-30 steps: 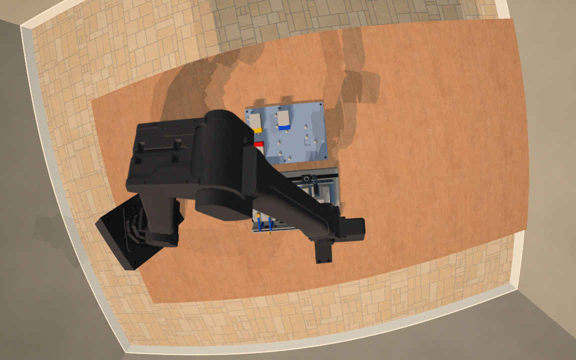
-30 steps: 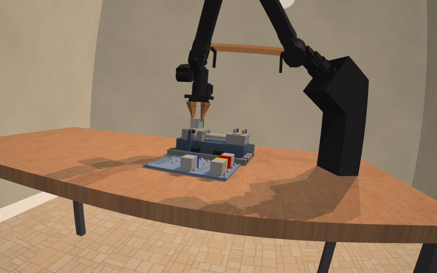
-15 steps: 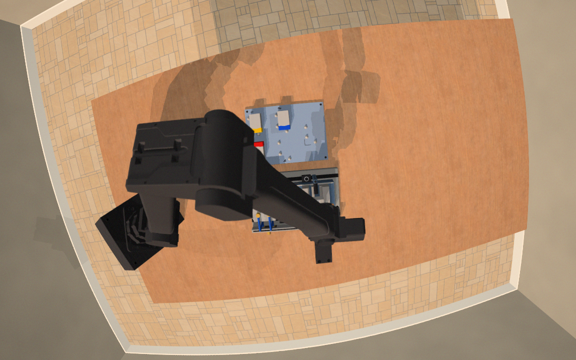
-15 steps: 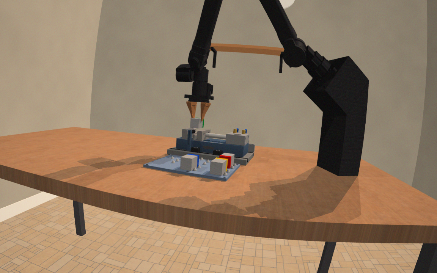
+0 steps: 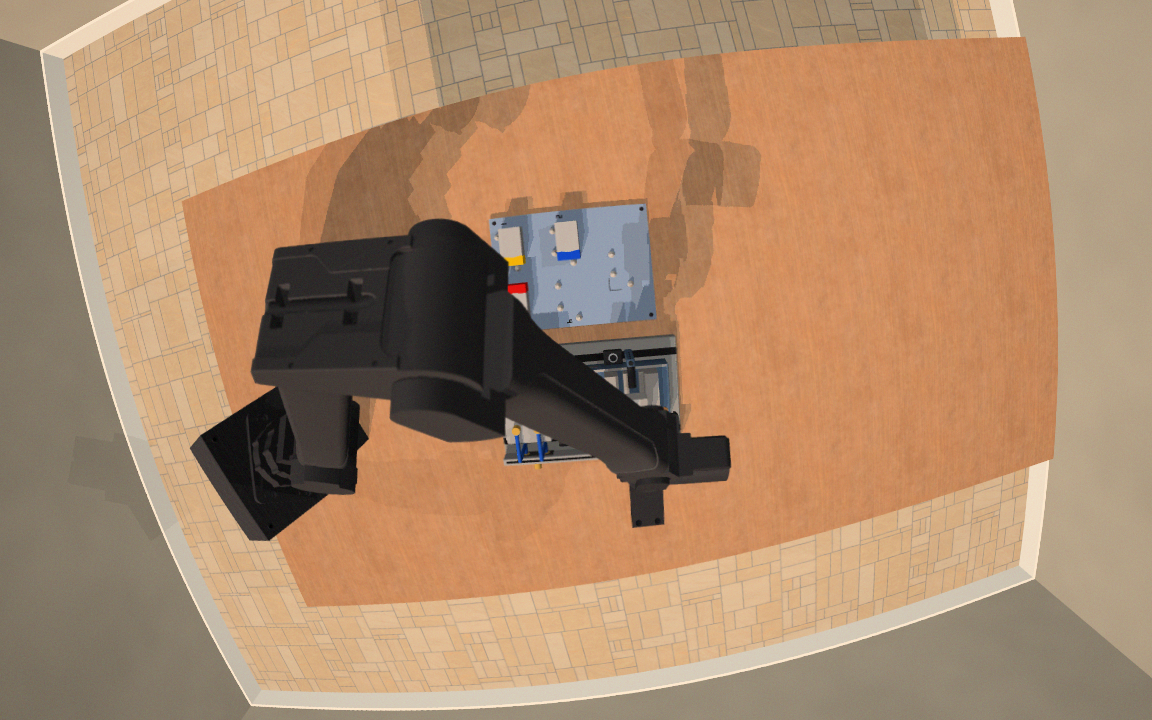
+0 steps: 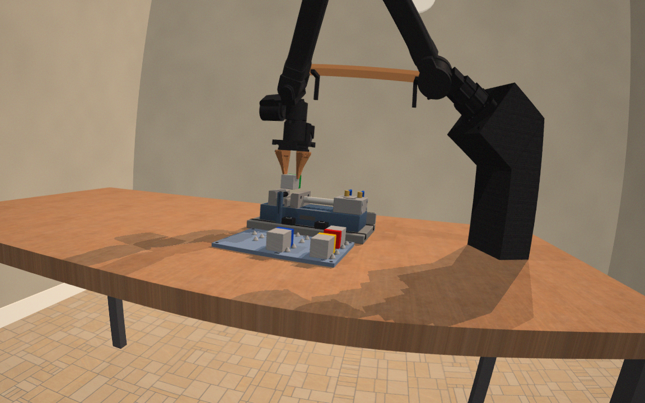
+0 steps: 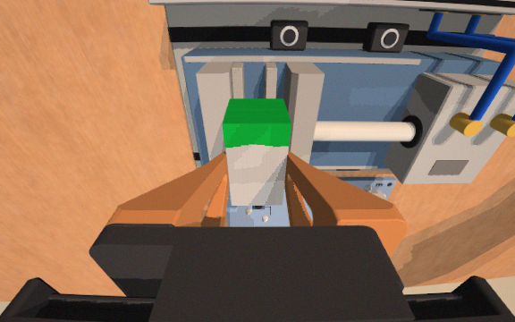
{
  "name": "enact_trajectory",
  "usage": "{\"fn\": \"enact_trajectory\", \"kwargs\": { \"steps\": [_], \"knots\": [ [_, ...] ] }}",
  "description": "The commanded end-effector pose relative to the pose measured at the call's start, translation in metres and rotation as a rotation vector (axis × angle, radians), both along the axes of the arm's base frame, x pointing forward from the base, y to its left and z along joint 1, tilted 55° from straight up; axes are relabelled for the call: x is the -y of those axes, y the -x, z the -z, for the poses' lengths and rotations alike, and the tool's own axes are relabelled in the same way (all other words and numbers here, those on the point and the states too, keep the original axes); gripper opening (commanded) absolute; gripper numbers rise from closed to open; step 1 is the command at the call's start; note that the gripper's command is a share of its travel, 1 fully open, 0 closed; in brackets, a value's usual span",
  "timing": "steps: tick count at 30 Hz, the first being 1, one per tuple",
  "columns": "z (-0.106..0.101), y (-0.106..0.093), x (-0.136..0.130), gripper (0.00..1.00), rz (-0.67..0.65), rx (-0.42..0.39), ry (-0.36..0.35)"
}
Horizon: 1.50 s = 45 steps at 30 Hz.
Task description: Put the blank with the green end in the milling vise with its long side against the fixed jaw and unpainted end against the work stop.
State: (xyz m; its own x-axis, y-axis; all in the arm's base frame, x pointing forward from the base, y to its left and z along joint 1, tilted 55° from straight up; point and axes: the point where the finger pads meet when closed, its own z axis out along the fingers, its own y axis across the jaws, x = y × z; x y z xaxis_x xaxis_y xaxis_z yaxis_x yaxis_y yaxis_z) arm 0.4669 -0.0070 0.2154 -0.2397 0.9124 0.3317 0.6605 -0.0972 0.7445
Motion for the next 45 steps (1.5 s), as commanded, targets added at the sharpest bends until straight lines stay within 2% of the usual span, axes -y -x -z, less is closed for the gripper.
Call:
{"fn": "enact_trajectory", "kwargs": {
  "steps": [1,45],
  "knots": [
    [-0.0058,-0.0041,-0.0022,0.00,0.004,0.016,-0.005],
    [-0.0029,-0.0015,-0.0030,0.00,0.004,0.013,-0.006]
  ]
}}
